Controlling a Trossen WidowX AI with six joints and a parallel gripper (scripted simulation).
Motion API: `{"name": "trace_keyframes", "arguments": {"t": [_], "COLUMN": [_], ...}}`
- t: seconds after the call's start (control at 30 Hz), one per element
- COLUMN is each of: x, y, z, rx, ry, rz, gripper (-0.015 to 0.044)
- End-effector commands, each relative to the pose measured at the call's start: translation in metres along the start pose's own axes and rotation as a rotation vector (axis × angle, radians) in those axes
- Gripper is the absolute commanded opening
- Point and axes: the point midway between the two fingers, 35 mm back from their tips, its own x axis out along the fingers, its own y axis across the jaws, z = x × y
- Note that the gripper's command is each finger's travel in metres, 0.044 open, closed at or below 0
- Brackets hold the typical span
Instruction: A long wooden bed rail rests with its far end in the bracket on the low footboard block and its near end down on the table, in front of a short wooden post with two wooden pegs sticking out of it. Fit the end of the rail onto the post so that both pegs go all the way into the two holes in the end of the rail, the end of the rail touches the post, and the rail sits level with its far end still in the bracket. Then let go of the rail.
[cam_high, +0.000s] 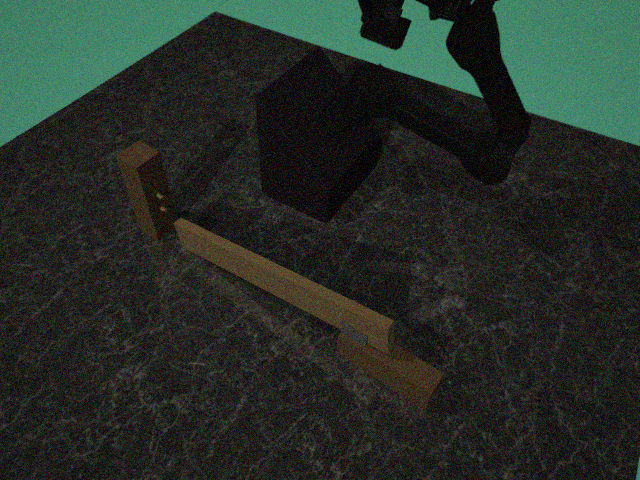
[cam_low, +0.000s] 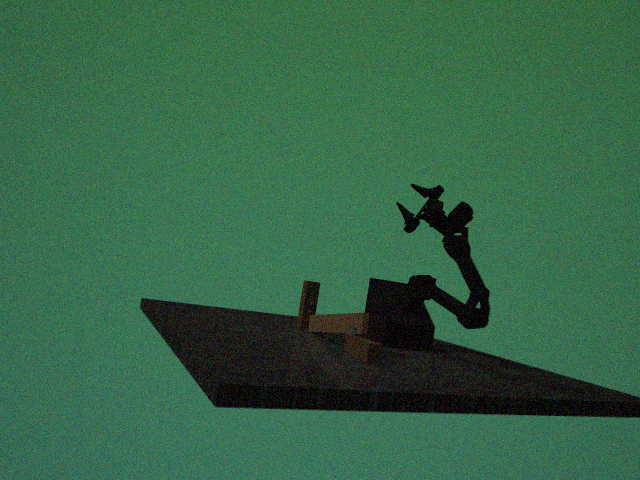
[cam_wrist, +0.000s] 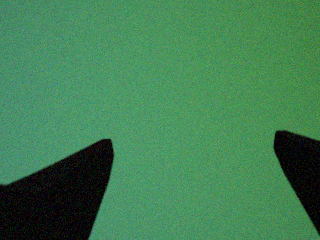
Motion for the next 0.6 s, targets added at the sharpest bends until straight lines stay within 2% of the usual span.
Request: {"name": "trace_keyframes", "arguments": {"t": [0.0, 0.03, 0.27, 0.57], "x": [0.001, 0.005, 0.060, 0.108], "y": [0.001, 0.002, 0.044, 0.144], "z": [-0.001, -0.004, -0.042, -0.079], "rx": [0.001, 0.003, -0.001, -0.073], "ry": [0.003, 0.010, 0.090, 0.120], "rz": [0.007, 0.028, 0.354, 0.839], "gripper": [0.0426, 0.0440, 0.0440, 0.0440]}}
